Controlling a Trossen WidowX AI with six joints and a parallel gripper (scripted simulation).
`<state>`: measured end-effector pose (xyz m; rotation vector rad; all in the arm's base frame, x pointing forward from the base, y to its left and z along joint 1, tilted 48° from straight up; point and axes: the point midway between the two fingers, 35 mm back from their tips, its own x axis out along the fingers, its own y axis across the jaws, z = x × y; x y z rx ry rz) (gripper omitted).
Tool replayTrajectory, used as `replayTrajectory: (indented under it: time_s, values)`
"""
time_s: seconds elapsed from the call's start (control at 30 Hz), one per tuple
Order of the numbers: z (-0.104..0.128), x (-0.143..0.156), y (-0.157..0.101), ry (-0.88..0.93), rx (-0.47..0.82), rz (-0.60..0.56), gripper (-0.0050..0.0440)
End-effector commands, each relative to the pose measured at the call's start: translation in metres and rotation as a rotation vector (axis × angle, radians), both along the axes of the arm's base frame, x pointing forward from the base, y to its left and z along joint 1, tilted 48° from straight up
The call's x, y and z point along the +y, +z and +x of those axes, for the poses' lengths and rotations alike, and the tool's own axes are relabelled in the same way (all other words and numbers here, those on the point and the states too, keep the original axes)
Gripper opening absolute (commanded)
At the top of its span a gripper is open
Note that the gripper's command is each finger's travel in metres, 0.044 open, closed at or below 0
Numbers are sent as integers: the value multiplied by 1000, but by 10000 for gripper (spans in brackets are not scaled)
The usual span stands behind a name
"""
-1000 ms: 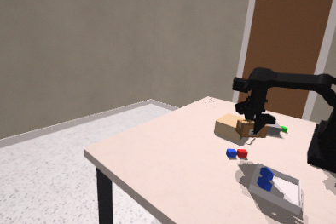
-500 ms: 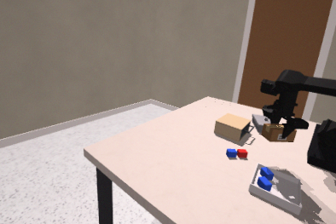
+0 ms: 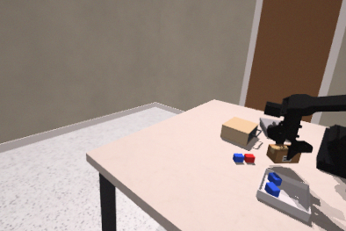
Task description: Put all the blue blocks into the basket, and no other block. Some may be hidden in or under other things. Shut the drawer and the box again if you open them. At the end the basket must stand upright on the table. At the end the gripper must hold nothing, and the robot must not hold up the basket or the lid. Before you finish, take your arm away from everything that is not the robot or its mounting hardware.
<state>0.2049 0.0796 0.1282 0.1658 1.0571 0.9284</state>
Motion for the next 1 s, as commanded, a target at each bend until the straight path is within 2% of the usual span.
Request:
replayTrajectory:
  time_s: [0.0,0.23,0.93,0.97]
  values:
    - [2,6,-5,-4,-6,0,0]
    - [5,19,-17,-4,-6,0,0]
    - [8,31,-28,-4,-6,0,0]
    - [8,31,-28,-4,-6,0,440]
